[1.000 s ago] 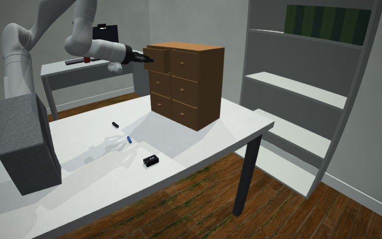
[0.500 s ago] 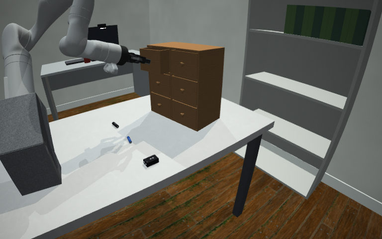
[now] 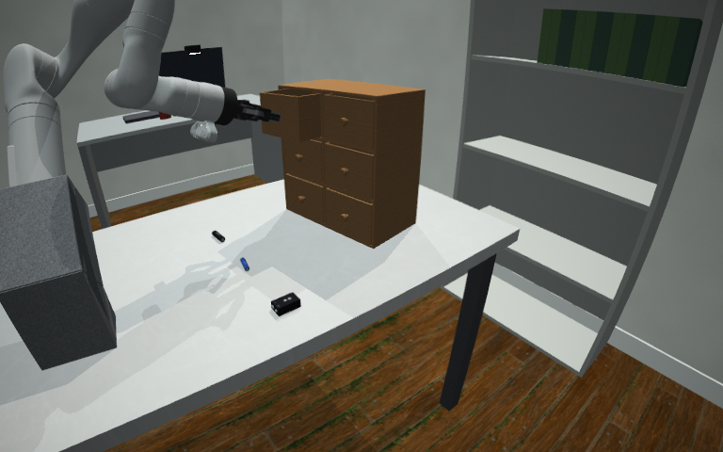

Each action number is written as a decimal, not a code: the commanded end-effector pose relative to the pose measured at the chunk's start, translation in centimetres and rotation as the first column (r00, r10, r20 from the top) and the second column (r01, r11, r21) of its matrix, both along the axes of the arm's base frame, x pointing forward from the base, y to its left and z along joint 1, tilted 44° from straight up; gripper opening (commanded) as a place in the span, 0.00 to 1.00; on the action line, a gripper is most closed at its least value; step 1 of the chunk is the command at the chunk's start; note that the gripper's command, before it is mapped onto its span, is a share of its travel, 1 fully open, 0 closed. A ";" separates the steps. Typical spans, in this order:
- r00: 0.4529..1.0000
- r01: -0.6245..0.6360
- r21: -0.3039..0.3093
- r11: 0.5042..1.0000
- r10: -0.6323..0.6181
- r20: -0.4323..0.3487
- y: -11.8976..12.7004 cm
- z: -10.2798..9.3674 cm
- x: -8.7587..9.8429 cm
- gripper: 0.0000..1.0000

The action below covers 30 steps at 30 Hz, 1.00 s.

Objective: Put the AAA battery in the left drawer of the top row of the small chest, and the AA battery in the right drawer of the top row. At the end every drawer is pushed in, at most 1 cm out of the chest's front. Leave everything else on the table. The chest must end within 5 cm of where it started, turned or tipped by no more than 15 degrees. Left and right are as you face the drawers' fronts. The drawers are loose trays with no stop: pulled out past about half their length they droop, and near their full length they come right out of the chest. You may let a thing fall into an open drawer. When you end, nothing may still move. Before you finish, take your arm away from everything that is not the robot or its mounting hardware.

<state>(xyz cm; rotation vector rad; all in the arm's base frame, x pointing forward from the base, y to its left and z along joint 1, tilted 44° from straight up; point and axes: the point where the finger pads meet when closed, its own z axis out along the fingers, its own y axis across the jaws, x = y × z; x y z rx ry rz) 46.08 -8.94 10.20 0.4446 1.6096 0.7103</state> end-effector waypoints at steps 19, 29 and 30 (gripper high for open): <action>1.000 0.002 0.003 1.000 -0.002 -0.004 0.0 -0.2 -0.6 0.13; 1.000 0.002 0.003 1.000 -0.002 -0.004 0.0 -0.2 -0.6 0.13; 1.000 0.002 0.003 1.000 -0.002 -0.004 0.0 -0.2 -0.6 0.13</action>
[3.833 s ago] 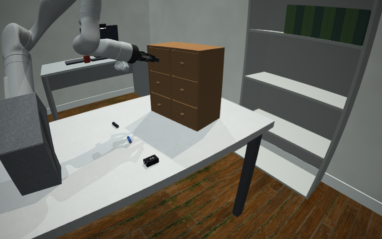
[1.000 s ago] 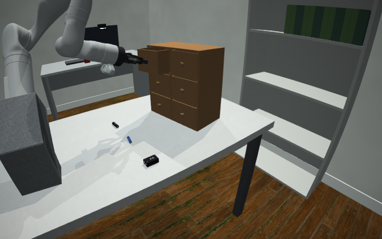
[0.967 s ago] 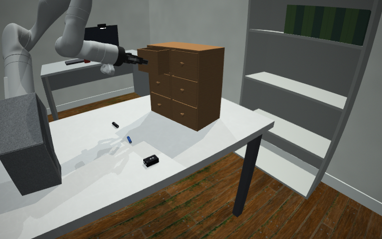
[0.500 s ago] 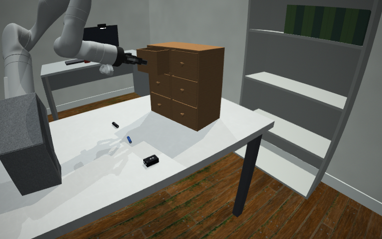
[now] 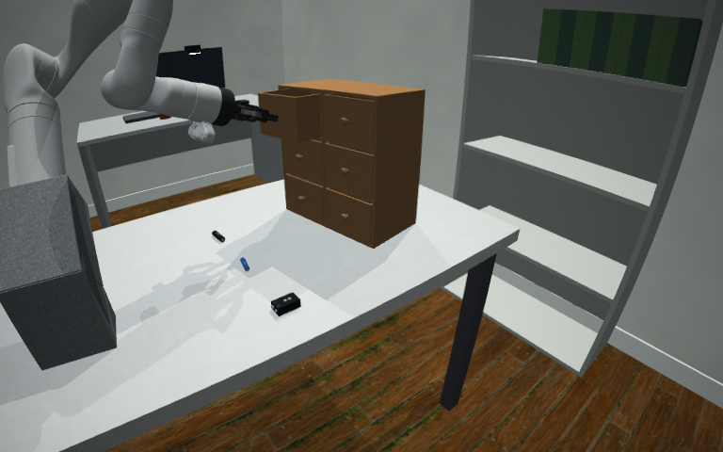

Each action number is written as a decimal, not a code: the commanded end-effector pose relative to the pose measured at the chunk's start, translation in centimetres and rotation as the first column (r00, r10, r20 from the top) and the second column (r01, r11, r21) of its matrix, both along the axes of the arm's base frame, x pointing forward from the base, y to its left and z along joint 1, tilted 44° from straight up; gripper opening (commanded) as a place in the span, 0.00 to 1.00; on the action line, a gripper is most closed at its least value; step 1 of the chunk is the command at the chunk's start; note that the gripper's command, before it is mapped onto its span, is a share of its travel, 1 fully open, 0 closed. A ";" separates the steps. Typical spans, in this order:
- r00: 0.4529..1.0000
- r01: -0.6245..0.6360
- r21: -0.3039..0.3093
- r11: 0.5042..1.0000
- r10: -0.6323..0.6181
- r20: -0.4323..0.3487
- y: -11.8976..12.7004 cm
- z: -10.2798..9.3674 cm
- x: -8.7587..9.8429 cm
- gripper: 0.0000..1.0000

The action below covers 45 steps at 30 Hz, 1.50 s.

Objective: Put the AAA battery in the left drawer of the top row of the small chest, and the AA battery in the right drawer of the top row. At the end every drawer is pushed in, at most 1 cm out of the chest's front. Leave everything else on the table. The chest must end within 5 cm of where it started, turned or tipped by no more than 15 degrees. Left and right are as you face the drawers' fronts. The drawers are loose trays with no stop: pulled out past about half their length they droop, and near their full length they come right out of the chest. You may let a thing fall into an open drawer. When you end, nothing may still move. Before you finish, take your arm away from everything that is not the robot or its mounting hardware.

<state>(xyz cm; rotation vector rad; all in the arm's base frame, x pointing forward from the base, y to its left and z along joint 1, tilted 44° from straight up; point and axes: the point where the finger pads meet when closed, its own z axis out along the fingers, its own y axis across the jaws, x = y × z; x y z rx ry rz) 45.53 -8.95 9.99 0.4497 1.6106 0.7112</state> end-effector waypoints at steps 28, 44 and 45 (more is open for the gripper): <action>1.000 0.000 0.000 1.000 0.000 -0.001 0.1 -0.7 -3.5 0.33; 1.000 0.000 0.000 1.000 0.000 -0.001 0.0 -0.9 -5.9 0.33; 1.000 0.000 0.000 1.000 0.000 -0.001 -0.1 -0.9 -6.3 0.33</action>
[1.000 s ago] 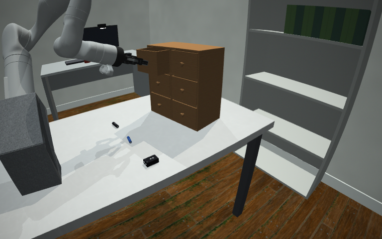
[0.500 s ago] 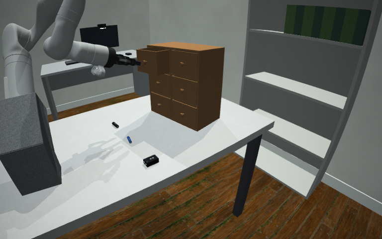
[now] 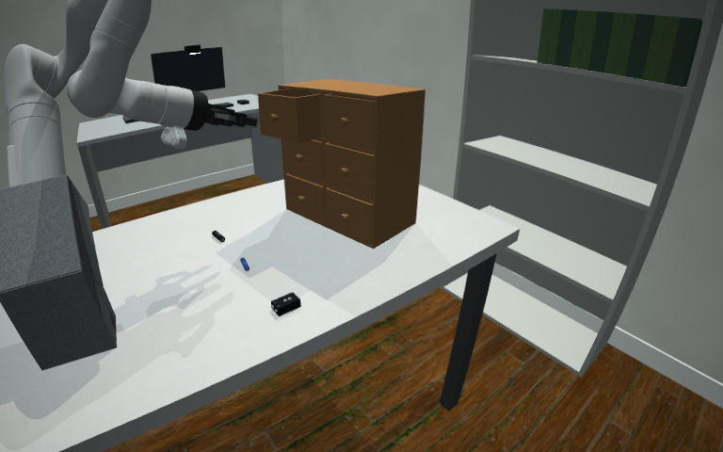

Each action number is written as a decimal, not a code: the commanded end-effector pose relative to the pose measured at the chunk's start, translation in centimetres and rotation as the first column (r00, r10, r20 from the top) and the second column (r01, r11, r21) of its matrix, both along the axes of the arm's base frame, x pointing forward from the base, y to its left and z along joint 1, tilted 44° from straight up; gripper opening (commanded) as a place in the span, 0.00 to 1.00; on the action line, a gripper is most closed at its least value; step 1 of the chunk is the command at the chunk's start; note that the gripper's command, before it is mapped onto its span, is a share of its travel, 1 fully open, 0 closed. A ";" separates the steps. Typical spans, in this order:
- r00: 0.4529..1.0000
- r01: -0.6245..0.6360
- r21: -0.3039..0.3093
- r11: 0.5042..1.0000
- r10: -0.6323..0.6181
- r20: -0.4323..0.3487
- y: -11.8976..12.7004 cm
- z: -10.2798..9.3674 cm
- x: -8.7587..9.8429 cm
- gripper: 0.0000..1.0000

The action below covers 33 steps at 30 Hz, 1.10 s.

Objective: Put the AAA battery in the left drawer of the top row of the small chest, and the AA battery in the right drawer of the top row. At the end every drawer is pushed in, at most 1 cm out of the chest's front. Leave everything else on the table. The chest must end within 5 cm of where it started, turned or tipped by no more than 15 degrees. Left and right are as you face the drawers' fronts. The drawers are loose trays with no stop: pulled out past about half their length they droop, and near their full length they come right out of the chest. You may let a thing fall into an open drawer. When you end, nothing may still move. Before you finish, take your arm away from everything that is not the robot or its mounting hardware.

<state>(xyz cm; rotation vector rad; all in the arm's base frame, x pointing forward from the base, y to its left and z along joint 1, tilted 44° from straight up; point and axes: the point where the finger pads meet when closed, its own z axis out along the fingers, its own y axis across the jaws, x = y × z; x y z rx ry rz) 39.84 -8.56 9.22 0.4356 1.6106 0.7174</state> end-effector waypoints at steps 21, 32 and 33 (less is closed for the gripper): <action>1.000 0.012 0.003 1.000 -0.012 -0.006 -1.3 0.2 -4.5 0.33; 1.000 0.008 0.003 1.000 -0.008 -0.009 -1.3 0.2 -4.5 0.33; 1.000 0.008 0.003 1.000 -0.008 -0.010 -1.3 0.2 -4.5 0.33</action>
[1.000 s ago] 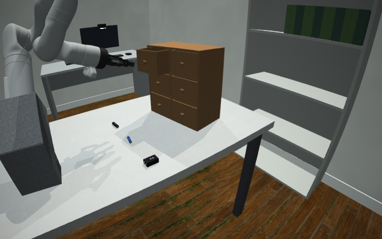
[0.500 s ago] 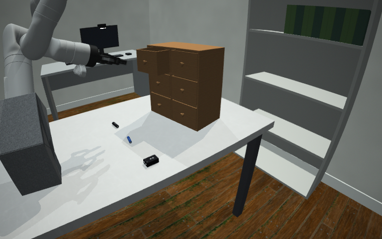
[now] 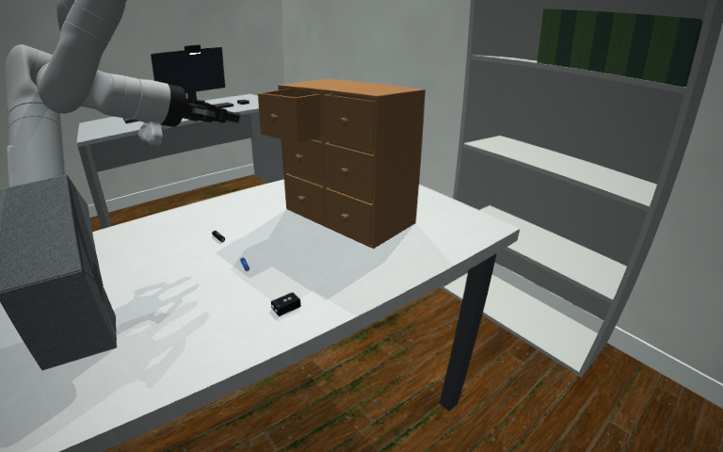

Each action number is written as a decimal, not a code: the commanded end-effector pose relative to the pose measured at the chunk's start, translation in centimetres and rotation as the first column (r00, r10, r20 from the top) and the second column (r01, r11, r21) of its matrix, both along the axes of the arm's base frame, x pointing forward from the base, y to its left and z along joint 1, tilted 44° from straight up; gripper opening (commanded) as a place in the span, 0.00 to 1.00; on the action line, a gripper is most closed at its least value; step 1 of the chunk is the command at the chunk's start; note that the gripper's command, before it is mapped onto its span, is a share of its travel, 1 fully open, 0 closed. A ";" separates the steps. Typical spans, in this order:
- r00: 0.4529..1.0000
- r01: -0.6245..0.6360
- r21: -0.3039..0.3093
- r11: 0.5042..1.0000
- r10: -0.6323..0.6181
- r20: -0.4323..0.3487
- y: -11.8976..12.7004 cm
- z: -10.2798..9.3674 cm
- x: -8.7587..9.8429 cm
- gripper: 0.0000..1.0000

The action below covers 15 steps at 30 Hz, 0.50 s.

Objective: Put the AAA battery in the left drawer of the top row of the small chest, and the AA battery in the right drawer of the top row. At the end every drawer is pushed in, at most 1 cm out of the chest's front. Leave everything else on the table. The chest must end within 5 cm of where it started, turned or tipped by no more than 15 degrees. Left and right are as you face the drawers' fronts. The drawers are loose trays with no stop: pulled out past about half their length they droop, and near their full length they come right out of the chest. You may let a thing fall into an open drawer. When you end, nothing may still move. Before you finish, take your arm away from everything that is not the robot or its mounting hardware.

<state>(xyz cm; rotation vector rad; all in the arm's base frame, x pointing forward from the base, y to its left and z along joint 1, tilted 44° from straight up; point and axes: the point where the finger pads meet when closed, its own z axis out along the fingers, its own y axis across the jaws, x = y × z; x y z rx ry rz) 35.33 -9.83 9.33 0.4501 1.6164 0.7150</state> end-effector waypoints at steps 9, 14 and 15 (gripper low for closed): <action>1.000 -0.008 -0.004 1.000 0.008 -0.007 -0.1 0.1 -0.1 0.33; 1.000 -0.016 -0.005 1.000 0.016 -0.017 -0.2 0.2 -0.2 0.33; 1.000 -0.018 -0.005 1.000 0.018 -0.019 -0.2 0.2 -0.2 0.33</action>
